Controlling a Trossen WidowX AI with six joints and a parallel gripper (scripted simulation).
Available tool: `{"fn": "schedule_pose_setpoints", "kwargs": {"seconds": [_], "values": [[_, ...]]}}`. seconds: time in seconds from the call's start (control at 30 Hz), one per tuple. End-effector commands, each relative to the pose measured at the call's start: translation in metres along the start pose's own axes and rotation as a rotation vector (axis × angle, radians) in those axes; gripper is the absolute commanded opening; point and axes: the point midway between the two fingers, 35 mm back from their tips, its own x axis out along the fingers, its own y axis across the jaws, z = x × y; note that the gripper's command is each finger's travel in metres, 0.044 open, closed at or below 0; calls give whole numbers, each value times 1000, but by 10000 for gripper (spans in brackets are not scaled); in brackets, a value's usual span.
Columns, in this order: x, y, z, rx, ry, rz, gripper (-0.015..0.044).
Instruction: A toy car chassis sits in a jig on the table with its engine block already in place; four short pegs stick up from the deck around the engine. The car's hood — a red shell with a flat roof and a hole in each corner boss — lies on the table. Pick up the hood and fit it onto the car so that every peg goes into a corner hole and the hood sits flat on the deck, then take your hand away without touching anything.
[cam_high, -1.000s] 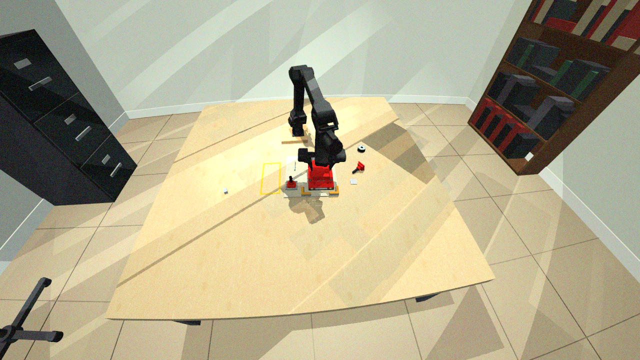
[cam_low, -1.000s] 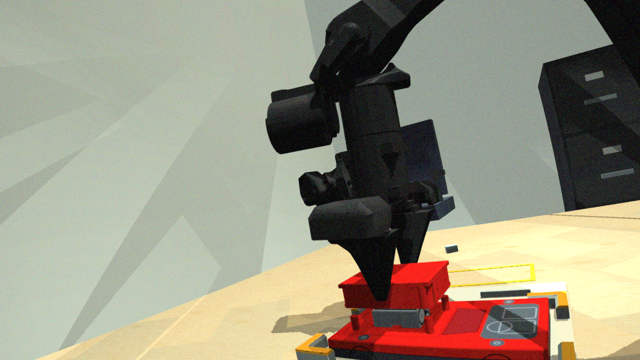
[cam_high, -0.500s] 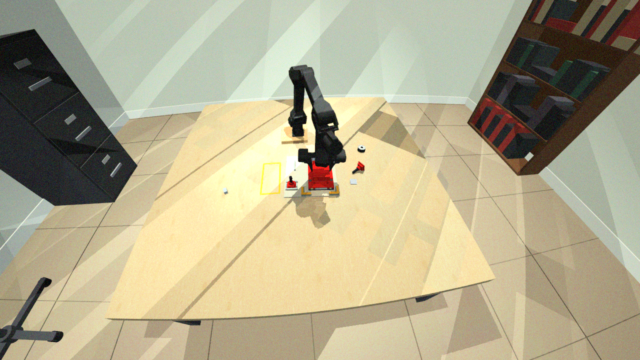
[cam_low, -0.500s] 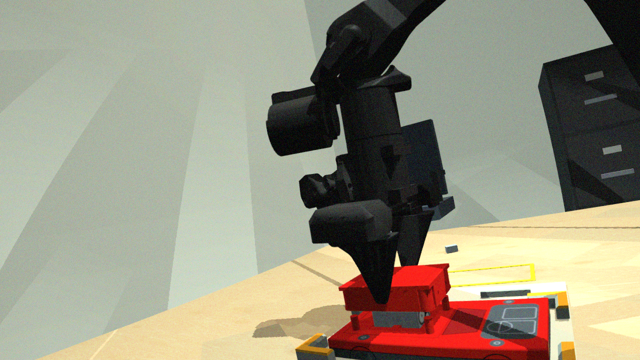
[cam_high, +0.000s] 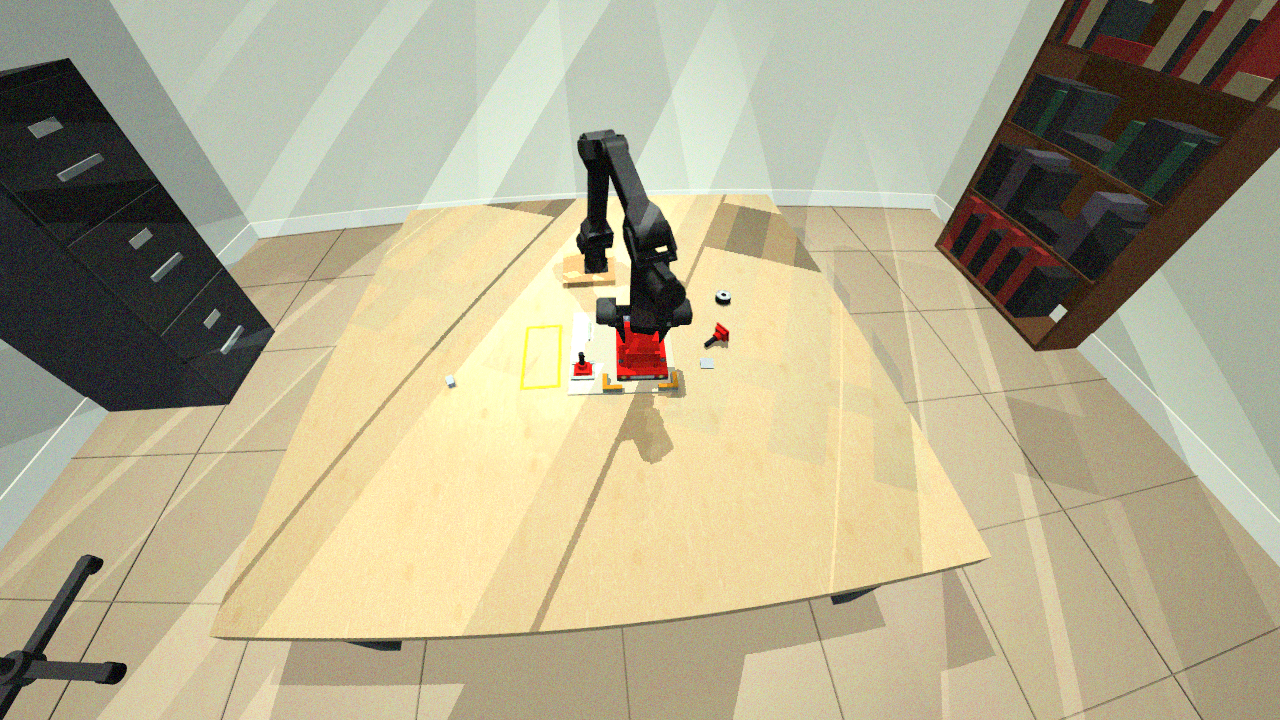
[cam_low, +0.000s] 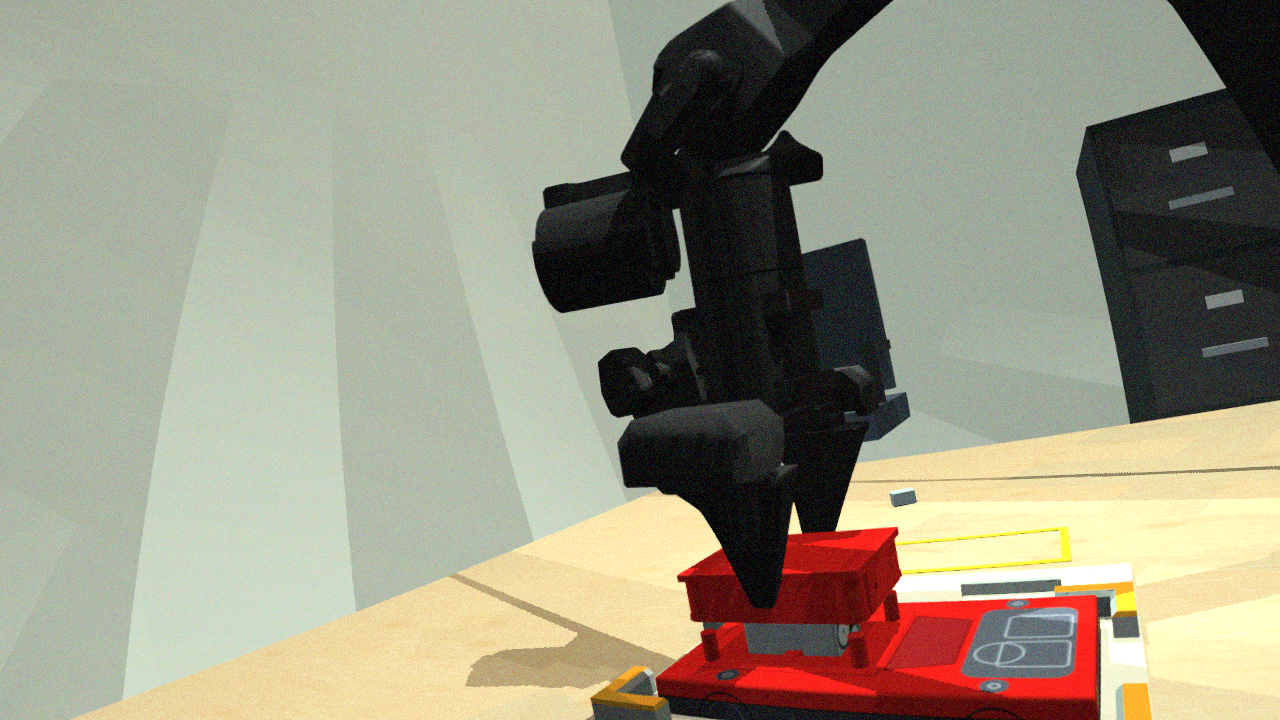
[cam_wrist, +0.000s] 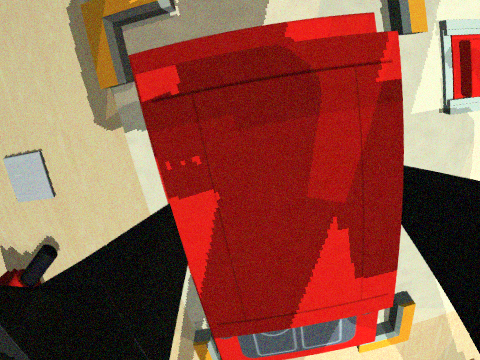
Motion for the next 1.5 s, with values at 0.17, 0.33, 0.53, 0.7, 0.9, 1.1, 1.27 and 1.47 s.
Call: {"fn": "schedule_pose_setpoints", "kwargs": {"seconds": [0.17,0.33,0.53,0.7,0.9,1.1,1.27,1.47], "values": [[4,0,0,-1,1,-4,0],[6,0,0,-1,1,-4,0],[9,0,0,-1,1,-4,0],[11,0,0,-1,1,-4,0],[13,0,0,-1,1,-4,0],[15,0,0,-1,1,-4,0],[18,0,0,-1,1,-4,0],[20,0,0,-1,1,-4,0]]}}
